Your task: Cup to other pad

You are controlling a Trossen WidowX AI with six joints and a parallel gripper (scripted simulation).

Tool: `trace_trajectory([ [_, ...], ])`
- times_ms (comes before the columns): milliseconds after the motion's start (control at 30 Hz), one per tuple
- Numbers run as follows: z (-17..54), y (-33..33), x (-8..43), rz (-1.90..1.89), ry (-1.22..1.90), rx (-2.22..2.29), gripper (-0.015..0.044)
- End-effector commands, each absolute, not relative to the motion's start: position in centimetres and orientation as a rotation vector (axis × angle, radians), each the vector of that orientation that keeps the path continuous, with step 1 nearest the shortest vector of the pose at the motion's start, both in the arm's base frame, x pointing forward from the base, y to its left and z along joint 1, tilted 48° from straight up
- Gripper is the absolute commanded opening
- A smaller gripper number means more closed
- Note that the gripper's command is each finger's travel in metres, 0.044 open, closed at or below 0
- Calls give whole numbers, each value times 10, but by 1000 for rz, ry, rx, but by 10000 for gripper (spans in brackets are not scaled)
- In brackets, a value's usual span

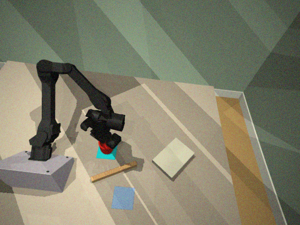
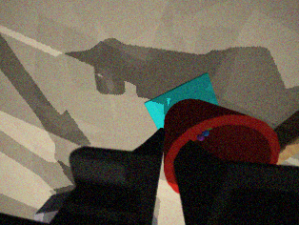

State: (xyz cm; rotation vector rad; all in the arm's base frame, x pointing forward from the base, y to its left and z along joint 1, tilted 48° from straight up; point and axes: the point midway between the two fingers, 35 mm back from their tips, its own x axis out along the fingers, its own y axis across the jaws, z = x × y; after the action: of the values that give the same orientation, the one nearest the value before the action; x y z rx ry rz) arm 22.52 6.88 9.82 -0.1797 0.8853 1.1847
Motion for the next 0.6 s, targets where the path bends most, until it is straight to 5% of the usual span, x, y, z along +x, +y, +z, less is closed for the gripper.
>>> trace_trajectory([
  [0, 95, 73, 224, 1186, 887, -170, 0],
  [567, 94, 75, 225, 1186, 884, -178, 0],
])
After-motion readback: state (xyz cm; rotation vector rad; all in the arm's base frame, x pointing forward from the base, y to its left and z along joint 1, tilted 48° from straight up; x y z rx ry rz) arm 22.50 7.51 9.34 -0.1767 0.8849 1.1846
